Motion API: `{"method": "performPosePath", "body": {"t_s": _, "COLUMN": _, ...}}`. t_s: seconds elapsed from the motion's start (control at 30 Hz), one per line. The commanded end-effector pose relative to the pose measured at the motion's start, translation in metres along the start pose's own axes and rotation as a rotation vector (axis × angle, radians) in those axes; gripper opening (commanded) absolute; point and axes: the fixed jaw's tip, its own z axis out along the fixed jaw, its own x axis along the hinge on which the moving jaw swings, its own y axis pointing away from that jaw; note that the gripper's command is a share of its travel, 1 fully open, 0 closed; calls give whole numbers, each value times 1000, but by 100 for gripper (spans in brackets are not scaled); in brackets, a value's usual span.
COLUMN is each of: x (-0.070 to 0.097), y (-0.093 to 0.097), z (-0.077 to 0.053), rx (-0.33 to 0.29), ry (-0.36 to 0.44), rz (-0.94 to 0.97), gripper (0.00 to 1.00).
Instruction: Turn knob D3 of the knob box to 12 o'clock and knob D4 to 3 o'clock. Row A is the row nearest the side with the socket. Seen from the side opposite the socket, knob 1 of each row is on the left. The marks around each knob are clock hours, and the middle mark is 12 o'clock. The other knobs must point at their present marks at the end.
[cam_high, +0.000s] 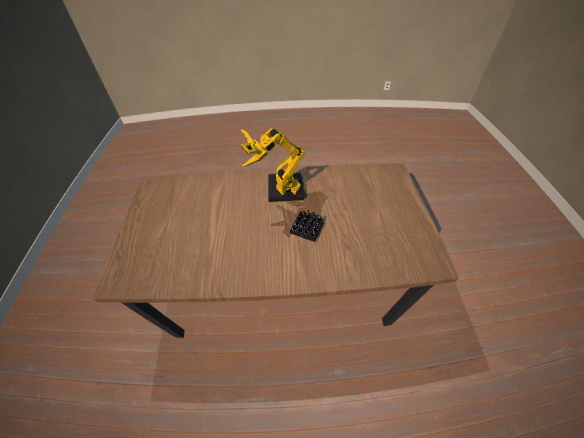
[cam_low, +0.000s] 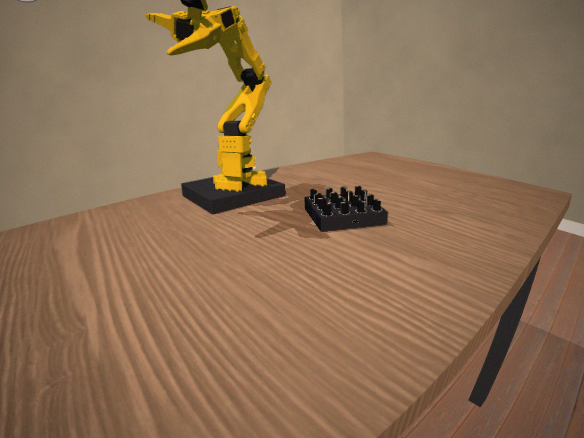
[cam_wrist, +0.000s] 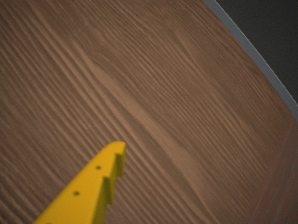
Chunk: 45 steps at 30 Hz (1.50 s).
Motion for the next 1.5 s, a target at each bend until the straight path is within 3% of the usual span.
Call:
{"method": "performPosePath", "body": {"t_s": 0.0, "x": 0, "y": 0, "z": 0, "rx": 0, "ry": -2, "rz": 1, "gripper": 100}}
{"method": "performPosePath", "body": {"t_s": 0.53, "x": 0, "y": 0, "z": 0, "rx": 0, "ry": -2, "rz": 1, "gripper": 100}}
{"method": "performPosePath", "body": {"t_s": 0.57, "x": 0, "y": 0, "z": 0, "rx": 0, "ry": -2, "rz": 1, "gripper": 40}}
{"method": "performPosePath", "body": {"t_s": 0.8, "x": 14, "y": 7, "z": 10, "rx": -34, "ry": 67, "rz": 1, "gripper": 40}}
{"method": "performPosePath", "body": {"t_s": 1.03, "x": 61, "y": 31, "z": 33, "rx": -142, "ry": 282, "rz": 1, "gripper": 40}}
{"method": "performPosePath", "body": {"t_s": 1.1, "x": 61, "y": 31, "z": 33, "rx": -142, "ry": 282, "rz": 1, "gripper": 40}}
{"method": "performPosePath", "body": {"t_s": 1.3, "x": 107, "y": 54, "z": 43, "rx": -238, "ry": 473, "rz": 1, "gripper": 40}}
{"method": "performPosePath", "body": {"t_s": 1.47, "x": 128, "y": 64, "z": 43, "rx": -279, "ry": 555, "rz": 1, "gripper": 40}}
